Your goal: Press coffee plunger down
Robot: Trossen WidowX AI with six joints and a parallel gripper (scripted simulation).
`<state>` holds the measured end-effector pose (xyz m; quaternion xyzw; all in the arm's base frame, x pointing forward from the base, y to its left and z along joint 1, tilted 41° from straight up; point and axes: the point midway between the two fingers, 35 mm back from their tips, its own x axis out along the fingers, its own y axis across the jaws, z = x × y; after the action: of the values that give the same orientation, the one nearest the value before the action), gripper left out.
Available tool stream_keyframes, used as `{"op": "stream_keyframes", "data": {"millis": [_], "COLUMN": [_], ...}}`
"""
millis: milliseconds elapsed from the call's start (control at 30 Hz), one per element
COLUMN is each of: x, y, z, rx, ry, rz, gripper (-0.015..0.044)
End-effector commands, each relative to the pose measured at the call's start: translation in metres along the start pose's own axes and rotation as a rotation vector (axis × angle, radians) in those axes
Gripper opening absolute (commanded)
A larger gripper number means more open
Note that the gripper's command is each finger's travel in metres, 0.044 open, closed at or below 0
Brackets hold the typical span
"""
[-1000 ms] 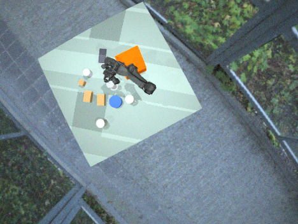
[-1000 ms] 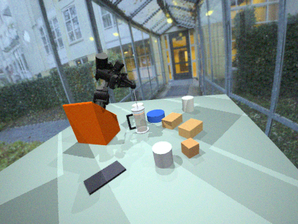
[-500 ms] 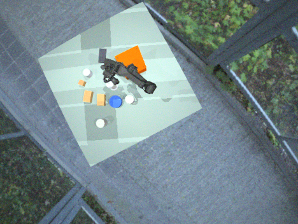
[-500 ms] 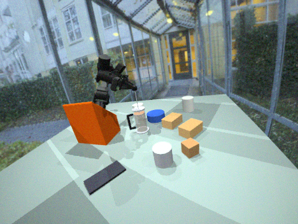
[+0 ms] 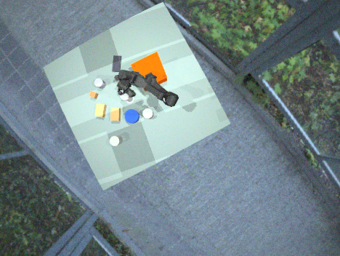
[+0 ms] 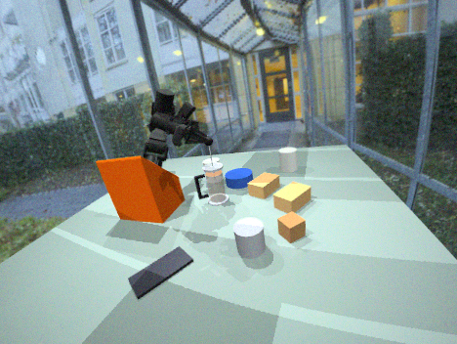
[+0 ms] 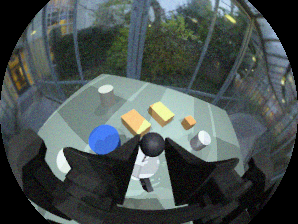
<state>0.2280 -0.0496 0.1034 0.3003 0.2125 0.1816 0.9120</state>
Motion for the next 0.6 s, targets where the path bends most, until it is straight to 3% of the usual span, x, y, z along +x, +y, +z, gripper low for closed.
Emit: {"op": "stream_keyframes", "data": {"millis": [0,567], "x": [0.006,0.025], "y": [-0.004,-0.008], "z": [-0.018,-0.039], "rx": [0.033,0.036], "ry": [0.030,0.031], "rz": [-0.012,-0.011], "gripper": [0.0120,0.0120]}}
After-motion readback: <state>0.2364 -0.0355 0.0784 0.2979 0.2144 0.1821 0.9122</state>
